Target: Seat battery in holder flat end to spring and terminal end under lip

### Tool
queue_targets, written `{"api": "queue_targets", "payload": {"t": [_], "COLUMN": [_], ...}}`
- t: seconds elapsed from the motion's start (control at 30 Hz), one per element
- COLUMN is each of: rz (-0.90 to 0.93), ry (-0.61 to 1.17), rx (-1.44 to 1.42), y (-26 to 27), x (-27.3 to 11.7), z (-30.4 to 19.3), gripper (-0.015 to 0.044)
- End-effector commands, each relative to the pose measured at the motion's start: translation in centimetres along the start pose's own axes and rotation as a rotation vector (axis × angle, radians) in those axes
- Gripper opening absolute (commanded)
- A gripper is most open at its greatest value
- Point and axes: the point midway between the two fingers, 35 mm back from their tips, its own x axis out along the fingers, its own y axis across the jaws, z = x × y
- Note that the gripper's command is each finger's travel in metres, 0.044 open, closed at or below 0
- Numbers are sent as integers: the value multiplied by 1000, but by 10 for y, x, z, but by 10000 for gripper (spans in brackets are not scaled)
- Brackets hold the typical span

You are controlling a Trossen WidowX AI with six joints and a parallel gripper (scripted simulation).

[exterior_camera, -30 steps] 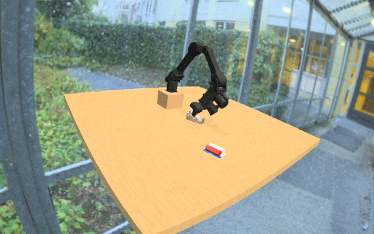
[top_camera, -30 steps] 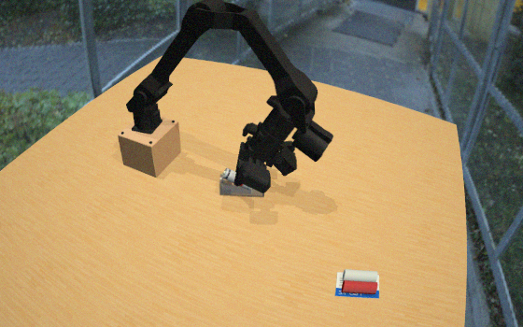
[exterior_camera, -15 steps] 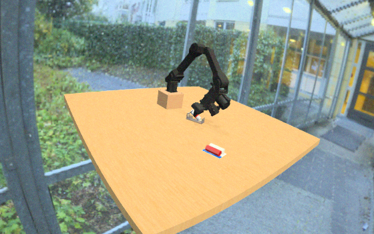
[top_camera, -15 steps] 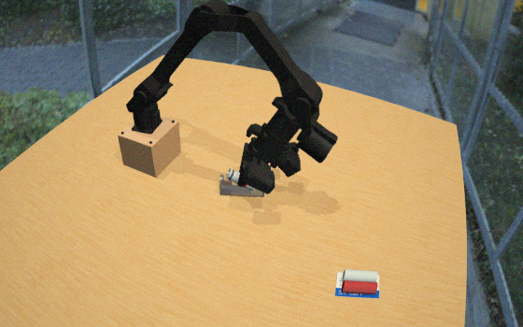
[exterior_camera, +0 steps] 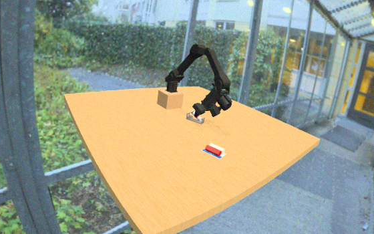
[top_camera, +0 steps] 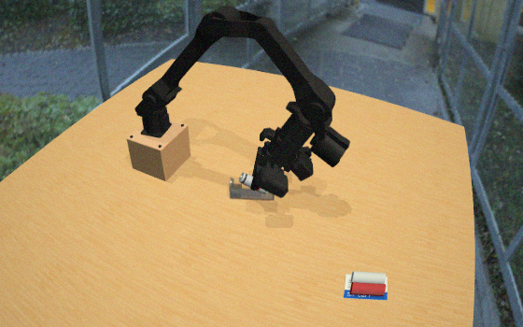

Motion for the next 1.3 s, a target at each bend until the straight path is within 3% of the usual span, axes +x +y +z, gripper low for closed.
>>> {"api": "queue_targets", "payload": {"t": [0.0,1.27], "rz": [1,17], "ry": [-7,-195], "rx": [2,5], "y": [1,0], "x": [0,10], "z": [6,4], "gripper": [83,83]}}
